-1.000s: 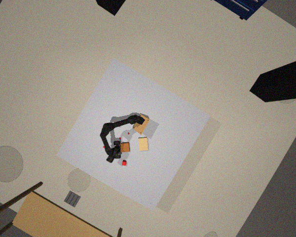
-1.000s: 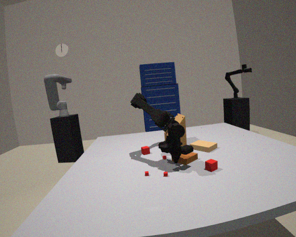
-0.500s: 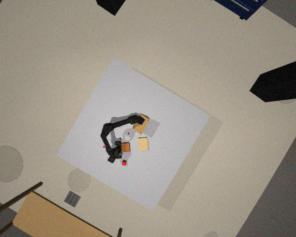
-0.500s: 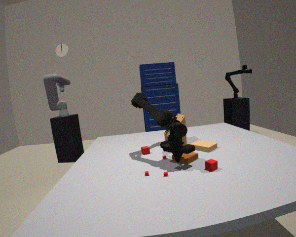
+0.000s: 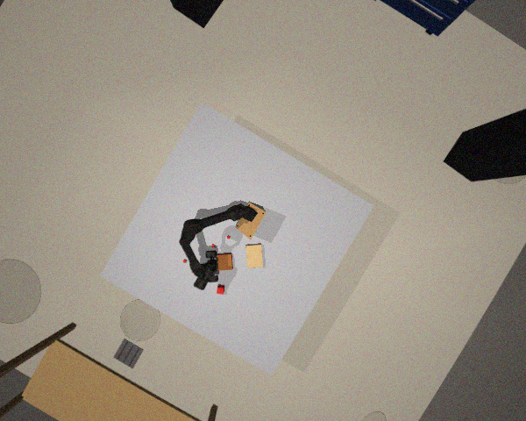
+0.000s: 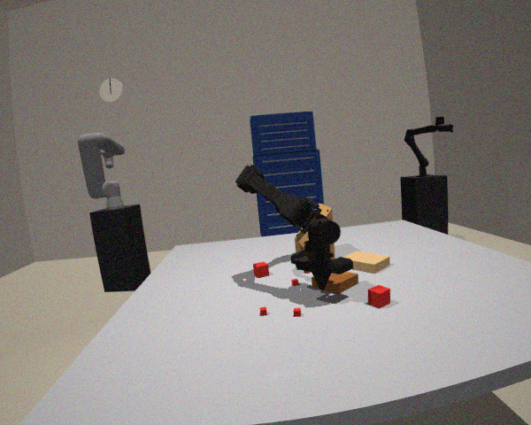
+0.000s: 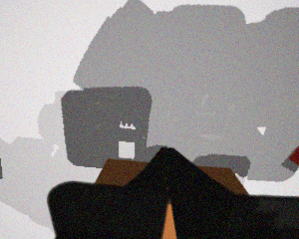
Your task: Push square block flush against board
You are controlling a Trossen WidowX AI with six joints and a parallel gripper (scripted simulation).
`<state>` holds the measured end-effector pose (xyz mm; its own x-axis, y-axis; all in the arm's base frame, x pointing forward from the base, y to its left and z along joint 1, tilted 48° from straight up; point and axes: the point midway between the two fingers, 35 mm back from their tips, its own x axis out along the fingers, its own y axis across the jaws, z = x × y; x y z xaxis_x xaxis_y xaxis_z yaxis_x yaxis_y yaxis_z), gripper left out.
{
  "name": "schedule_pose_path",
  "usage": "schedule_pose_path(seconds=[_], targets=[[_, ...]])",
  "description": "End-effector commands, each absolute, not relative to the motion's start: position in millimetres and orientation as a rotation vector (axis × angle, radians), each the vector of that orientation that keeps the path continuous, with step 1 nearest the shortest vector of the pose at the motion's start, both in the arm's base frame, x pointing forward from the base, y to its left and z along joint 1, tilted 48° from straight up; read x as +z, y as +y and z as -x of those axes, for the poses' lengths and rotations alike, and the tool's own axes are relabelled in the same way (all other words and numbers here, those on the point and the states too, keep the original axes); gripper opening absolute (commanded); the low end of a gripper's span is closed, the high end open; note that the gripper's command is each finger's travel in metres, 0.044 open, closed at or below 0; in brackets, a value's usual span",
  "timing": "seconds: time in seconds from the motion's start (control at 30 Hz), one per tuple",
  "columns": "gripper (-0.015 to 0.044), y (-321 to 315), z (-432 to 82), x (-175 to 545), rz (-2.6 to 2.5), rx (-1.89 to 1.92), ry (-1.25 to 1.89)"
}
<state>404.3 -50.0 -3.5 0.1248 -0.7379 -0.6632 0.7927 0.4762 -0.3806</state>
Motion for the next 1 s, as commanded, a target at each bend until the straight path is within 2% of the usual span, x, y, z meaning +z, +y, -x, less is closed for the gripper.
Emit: schedule_pose_path(seconds=[0.0, 0.97], targets=[[0.0000, -48, -400, -9, -0.068, -1.118, 0.929], [0.0000, -36, -385, -25, -0.069, -1.118, 0.931]])
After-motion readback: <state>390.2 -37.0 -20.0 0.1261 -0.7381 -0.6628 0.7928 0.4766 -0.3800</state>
